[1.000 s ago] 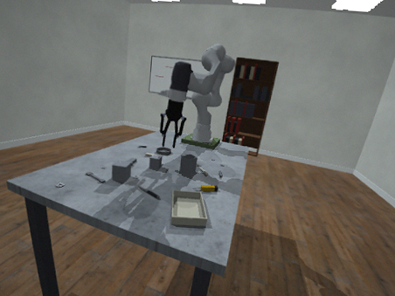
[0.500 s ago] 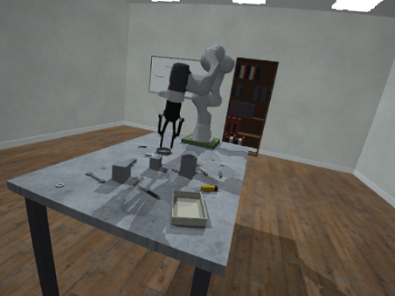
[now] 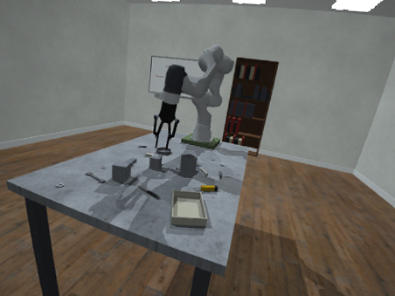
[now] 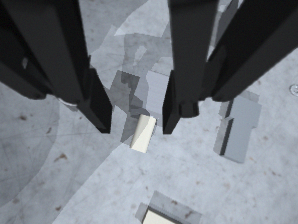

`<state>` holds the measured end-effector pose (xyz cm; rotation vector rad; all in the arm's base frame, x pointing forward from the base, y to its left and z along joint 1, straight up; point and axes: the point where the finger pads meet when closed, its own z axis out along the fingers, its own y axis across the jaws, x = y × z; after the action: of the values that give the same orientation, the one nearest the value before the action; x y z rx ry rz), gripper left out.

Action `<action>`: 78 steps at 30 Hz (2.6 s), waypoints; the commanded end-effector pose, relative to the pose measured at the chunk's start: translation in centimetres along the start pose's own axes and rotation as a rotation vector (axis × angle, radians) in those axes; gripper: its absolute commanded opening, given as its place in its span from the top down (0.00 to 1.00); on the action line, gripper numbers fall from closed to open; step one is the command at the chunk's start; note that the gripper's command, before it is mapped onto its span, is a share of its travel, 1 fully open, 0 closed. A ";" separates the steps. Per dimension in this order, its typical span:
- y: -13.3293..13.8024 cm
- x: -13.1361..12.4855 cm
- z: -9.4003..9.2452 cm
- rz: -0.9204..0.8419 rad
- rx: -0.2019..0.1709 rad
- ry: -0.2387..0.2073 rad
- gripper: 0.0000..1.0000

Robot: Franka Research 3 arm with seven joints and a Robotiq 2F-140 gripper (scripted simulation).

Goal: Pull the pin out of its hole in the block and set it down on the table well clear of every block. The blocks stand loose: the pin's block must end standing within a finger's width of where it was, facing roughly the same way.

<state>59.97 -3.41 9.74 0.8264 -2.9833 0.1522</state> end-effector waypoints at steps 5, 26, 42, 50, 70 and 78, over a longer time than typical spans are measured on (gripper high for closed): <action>-1.6 0.7 1.5 0.016 0.014 0.013 0.61; -2.3 1.2 4.2 0.030 0.036 0.040 0.61; -1.7 0.5 4.8 0.060 0.029 0.038 0.61; -1.6 0.4 4.8 0.069 0.025 0.035 0.61; -1.0 0.0 5.0 0.151 -0.015 0.004 0.61; -1.0 0.0 5.0 0.155 -0.017 0.003 0.61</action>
<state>60.44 -4.86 4.88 0.6195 -3.0314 0.1420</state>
